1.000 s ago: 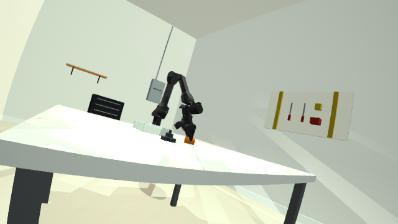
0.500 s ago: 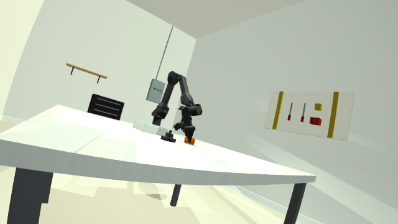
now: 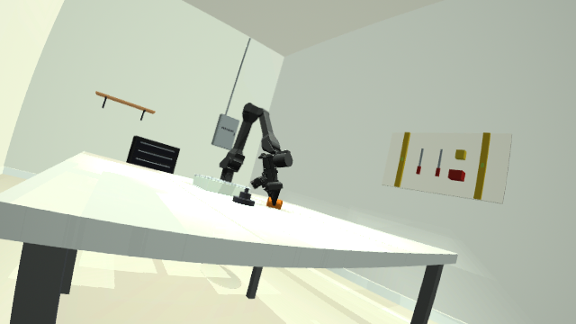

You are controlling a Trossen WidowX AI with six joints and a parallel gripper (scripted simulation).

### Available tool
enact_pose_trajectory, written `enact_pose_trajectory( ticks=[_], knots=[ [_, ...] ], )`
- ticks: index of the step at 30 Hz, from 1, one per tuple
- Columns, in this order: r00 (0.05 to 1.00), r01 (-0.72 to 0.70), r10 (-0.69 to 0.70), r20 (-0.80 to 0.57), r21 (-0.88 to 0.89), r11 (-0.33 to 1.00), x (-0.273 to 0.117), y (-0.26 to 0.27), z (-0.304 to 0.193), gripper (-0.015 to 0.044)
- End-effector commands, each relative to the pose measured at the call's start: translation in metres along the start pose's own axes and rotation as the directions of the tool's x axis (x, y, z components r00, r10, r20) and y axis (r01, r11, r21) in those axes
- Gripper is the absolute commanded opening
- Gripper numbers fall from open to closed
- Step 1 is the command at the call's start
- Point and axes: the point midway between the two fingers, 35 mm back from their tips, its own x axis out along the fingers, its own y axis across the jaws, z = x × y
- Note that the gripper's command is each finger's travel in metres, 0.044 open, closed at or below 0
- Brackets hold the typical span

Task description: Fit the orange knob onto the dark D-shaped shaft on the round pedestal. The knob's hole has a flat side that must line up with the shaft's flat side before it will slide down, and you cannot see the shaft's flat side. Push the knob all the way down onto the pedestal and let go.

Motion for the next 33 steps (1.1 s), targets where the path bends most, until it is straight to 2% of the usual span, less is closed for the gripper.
enact_pose_trajectory(
  ticks=[1, 17, 33],
  knots=[
    [1.000, 0.000, 0.000, 0.004, -0.004, 1.000, 0.000, 0.000, 0.000, 0.0180],
    [0.963, 0.000, 0.000, 0.269, 0.000, 1.000, -0.005, 0.000, -0.017, 0.0180],
    [0.855, -0.001, 0.001, 0.519, 0.000, 1.000, -0.006, -0.001, -0.036, 0.0180]
  ],
)
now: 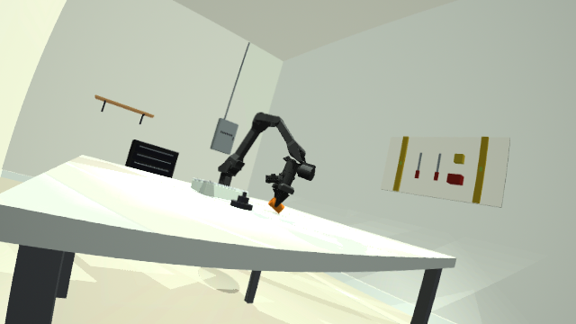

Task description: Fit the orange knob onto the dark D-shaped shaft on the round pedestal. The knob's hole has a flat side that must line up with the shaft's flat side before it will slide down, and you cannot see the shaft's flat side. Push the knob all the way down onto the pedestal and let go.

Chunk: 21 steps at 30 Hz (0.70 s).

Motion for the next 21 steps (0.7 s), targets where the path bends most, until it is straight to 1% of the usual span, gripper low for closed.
enact_pose_trajectory(
  ticks=[1, 11, 21],
  knots=[
    [0.998, -0.003, 0.003, 0.065, 0.003, 1.000, -0.001, 0.000, -0.004, 0.0180],
    [0.972, -0.004, 0.003, 0.235, 0.002, 1.000, -0.005, 0.000, -0.014, 0.0180],
    [0.917, -0.004, 0.003, 0.398, 0.002, 1.000, -0.007, 0.000, -0.025, 0.0180]
  ],
)
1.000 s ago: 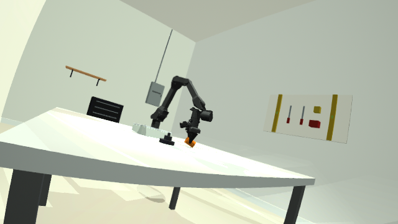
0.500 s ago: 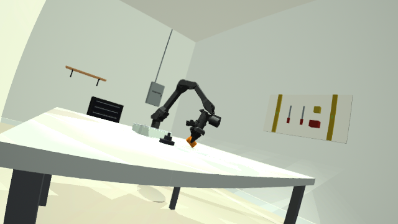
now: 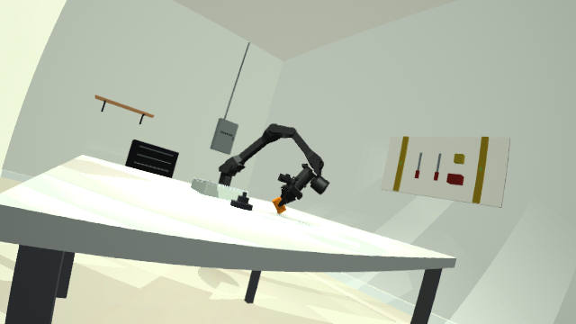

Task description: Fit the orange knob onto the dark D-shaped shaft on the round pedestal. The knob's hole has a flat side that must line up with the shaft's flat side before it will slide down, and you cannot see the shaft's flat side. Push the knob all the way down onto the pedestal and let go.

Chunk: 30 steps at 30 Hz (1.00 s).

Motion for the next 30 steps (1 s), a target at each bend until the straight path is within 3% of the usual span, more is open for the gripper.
enact_pose_trajectory(
  ticks=[1, 7, 18, 21, 30],
  knots=[
    [0.998, -0.005, 0.005, 0.066, 0.003, 1.000, -0.0014, 0.0001, -0.0037, 0.0180],
    [0.987, -0.004, 0.004, 0.163, 0.001, 1.000, -0.0037, 0.0000, -0.0096, 0.0180],
    [0.986, -0.008, 0.007, 0.166, 0.000, 1.000, -0.0061, -0.0002, -0.0129, 0.0180],
    [0.986, -0.002, 0.002, 0.164, -0.004, 1.000, -0.0054, -0.0007, -0.0118, 0.0259],
    [0.986, -0.002, 0.002, 0.164, -0.004, 1.000, -0.0054, -0.0007, -0.0118, 0.0260]
  ],
)
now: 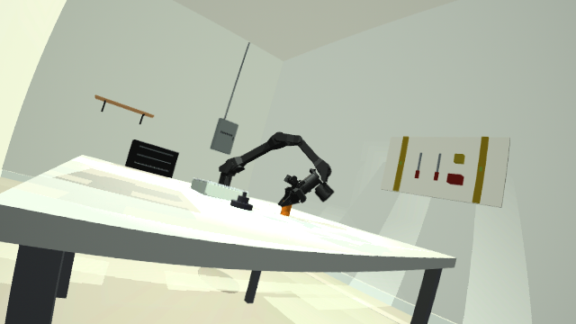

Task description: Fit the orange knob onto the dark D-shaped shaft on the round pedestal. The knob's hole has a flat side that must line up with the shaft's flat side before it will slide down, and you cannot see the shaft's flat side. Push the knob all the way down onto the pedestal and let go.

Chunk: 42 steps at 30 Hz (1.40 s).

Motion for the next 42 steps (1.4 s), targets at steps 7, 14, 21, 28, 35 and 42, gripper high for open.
enact_pose_trajectory(
  ticks=[7, 14, 21, 28, 35, 42],
  knots=[
    [1.000, 0.000, 0.000, 0.000, 0.000, 1.000, 0.000, 0.000, 0.000, 0.0260],
    [1.000, 0.000, 0.000, 0.000, 0.000, 1.000, 0.000, 0.000, 0.000, 0.0260],
    [1.000, 0.000, 0.000, 0.000, 0.000, 1.000, 0.000, 0.000, 0.000, 0.0418],
    [1.000, 0.000, 0.000, 0.000, 0.000, 1.000, 0.000, 0.000, 0.000, 0.0440],
    [0.951, 0.031, -0.026, -0.308, 0.011, 0.999, -0.038, 0.001, 0.021, 0.0440],
    [0.781, -0.002, 0.004, -0.625, 0.004, 1.000, -0.082, 0.000, 0.052, 0.0440]
  ],
)
